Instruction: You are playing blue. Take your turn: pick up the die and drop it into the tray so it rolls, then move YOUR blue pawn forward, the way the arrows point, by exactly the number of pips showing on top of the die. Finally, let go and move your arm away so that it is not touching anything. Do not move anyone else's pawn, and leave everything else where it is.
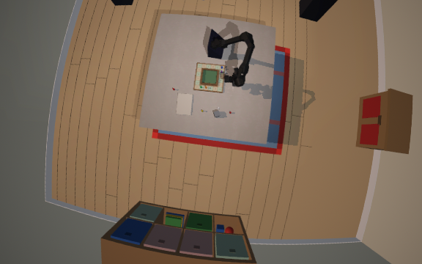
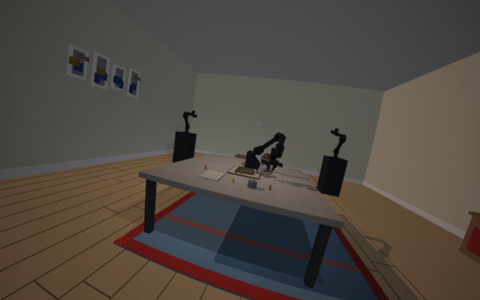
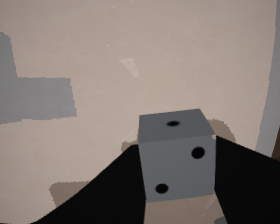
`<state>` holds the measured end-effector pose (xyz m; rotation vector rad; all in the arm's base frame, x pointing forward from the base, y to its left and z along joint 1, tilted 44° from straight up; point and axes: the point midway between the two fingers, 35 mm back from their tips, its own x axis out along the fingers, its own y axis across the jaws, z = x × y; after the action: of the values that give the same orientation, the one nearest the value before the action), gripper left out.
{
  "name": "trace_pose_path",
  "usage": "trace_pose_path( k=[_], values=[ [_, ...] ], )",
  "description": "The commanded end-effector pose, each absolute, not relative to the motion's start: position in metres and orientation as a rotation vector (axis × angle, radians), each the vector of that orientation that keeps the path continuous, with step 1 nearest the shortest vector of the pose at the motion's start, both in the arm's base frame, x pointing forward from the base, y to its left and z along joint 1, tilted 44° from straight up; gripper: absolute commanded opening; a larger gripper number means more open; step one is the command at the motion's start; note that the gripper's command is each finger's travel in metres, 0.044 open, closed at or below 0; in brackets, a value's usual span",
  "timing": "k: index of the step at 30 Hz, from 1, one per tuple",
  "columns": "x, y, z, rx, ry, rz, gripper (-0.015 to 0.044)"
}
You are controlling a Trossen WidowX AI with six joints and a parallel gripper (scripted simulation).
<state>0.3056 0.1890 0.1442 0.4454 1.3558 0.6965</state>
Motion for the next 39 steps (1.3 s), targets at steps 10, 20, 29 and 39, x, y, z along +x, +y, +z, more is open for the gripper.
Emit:
trace_pose_path(
  k=[10, 20, 29, 39],
  values=[
    [0.295, 0.141, 0.199, 0.451, 1.343, 0.708, 0.0],
    [0.306, 0.118, 0.167, 0.645, 1.443, 0.521, 0.0],
    [0.313, 0.09, 0.13, 0.882, 1.54, 0.286, 0.0],
    [0.311, 0.06, 0.09, 1.145, 1.618, 0.012, 0.0]
  ],
)
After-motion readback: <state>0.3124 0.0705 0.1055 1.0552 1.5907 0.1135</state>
